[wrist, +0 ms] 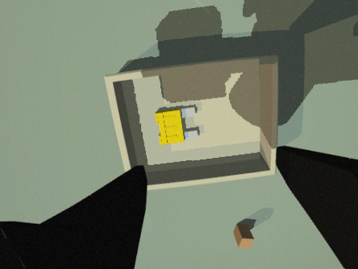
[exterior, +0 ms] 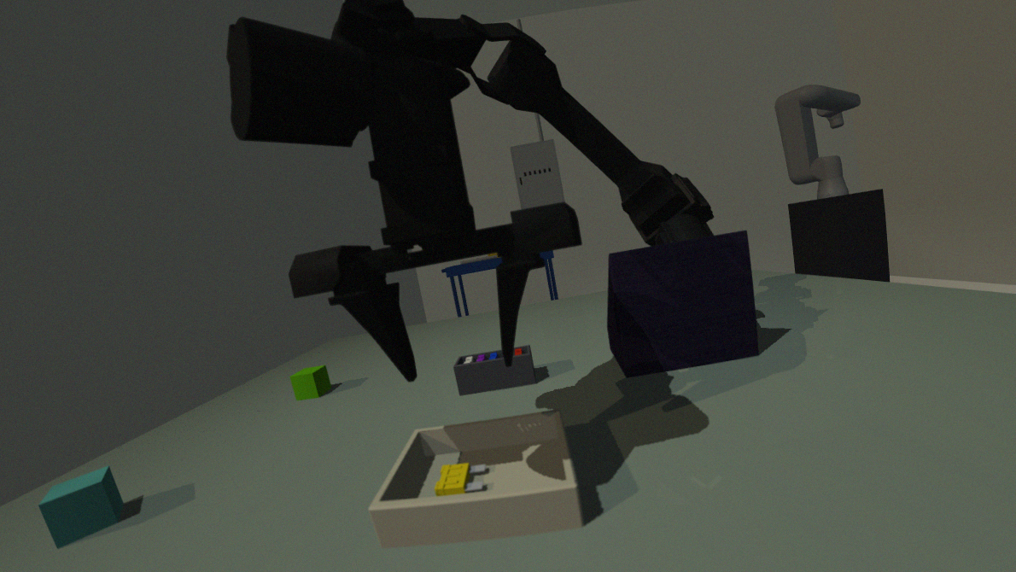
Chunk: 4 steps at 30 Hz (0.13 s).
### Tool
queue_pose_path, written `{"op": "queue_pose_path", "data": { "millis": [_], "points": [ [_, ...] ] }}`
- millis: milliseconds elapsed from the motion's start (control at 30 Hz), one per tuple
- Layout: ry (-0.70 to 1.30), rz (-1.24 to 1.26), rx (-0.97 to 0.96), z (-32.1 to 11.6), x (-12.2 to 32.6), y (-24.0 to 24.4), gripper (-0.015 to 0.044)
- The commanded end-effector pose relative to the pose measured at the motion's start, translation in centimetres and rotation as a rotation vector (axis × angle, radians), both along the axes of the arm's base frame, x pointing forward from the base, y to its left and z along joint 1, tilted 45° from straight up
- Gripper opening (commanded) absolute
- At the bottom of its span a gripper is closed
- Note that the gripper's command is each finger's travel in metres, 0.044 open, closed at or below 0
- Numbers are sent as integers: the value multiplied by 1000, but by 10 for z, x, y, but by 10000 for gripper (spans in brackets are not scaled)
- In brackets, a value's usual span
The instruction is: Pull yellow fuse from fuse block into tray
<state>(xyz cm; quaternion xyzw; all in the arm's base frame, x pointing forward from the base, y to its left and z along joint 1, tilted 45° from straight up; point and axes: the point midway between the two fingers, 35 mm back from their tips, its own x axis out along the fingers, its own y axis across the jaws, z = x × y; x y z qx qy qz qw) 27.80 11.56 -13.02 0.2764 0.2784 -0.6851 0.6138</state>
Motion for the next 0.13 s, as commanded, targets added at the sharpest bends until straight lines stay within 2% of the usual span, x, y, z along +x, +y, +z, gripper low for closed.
{"op": "queue_pose_path", "data": {
  "millis": [0, 100],
  "points": [
    [0, 0, 0, 0, 0, 0, 330],
    [0, 0, 0, 0, 0, 0, 330]
  ]
}}
